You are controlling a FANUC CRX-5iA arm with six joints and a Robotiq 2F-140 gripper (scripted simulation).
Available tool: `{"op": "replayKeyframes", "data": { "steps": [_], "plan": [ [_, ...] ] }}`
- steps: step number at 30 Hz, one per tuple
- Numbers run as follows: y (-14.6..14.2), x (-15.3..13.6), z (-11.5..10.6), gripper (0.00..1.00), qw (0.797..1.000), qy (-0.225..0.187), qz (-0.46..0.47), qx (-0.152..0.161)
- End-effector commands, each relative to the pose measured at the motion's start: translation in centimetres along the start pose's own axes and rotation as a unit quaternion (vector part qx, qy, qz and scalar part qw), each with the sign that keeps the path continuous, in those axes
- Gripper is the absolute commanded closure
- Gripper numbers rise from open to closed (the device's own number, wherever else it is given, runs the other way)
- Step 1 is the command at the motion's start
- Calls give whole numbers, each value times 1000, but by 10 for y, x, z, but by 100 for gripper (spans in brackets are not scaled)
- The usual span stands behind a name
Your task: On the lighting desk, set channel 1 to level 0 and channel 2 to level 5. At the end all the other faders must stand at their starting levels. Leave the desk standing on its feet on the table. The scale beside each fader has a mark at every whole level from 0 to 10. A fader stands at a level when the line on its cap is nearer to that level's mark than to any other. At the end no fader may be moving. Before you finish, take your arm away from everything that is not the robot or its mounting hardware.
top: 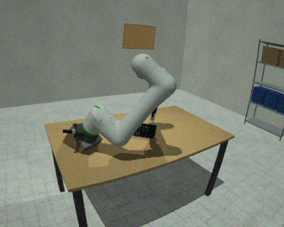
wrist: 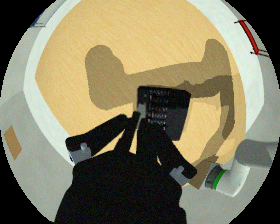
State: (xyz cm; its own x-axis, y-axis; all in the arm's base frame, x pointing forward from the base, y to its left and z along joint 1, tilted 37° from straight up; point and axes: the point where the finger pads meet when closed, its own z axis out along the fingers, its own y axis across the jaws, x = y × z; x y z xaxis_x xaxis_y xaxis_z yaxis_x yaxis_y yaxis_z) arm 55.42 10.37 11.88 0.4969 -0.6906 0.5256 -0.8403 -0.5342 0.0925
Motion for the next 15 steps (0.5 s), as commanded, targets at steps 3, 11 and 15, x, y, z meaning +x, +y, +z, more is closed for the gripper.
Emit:
{"op": "replayKeyframes", "data": {
  "steps": [3,11,15],
  "plan": [
    [-3,-2,0,100,983,7,181,6],
    [-3,-3,0,100,941,8,338,8],
    [-3,-3,0,100,909,10,416,9]
  ]
}}
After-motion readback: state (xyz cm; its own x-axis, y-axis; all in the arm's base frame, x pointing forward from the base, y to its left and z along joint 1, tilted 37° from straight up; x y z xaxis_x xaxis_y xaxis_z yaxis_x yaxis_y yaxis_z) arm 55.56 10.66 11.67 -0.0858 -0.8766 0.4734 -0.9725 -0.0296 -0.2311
